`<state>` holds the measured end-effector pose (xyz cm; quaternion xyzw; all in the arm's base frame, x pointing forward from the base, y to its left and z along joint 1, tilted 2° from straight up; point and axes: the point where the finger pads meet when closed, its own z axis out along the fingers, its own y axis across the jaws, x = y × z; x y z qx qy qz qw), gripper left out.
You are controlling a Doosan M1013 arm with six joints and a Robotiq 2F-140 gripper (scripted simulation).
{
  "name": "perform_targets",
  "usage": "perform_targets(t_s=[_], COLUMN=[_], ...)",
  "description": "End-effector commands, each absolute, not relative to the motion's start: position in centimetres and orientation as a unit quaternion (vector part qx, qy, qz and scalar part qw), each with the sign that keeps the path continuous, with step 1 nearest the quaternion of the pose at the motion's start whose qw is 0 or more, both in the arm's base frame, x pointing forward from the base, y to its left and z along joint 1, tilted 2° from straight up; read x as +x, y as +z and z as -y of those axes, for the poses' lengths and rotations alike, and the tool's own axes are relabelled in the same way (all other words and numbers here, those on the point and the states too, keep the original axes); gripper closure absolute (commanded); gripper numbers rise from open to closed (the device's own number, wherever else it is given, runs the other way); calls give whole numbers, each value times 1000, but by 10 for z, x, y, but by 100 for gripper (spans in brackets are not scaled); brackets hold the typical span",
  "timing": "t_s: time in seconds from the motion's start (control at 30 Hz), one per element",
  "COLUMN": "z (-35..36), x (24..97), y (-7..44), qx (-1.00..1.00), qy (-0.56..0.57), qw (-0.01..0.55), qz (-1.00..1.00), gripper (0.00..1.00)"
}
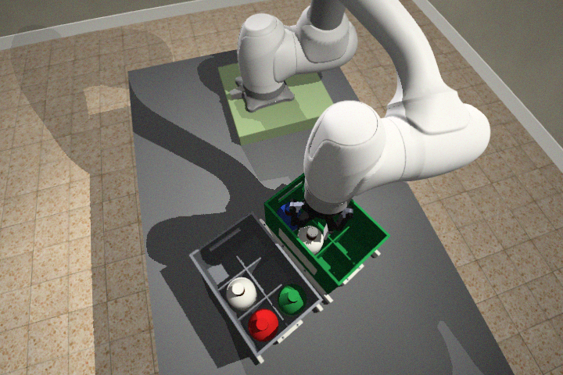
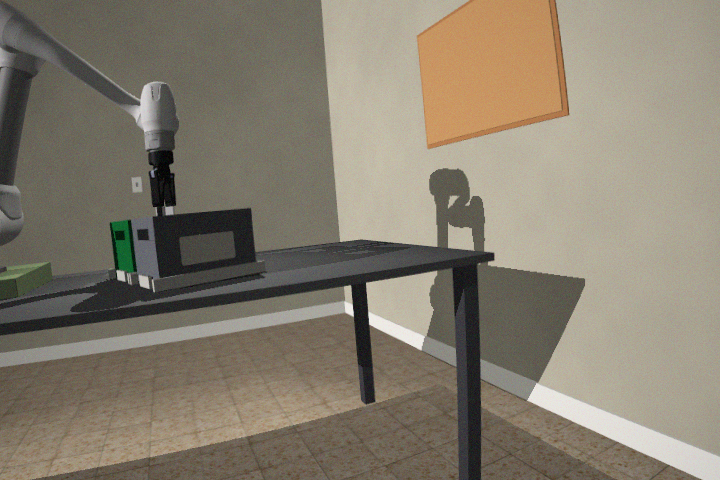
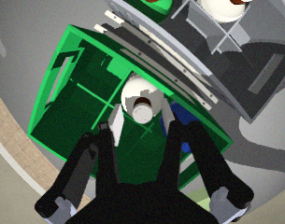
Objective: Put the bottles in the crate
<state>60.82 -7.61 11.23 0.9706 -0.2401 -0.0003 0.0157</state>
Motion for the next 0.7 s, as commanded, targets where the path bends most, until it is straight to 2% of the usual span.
perform_targets(t_s=[0.0, 0.47, 0.67], z=[76, 76, 76], x=[608, 608, 608], y=[112, 112, 128], qx=[971, 971, 971], qy=[0, 0, 0], qw=[16, 16, 16], qz=[240, 240, 240], gripper=[62, 62, 62])
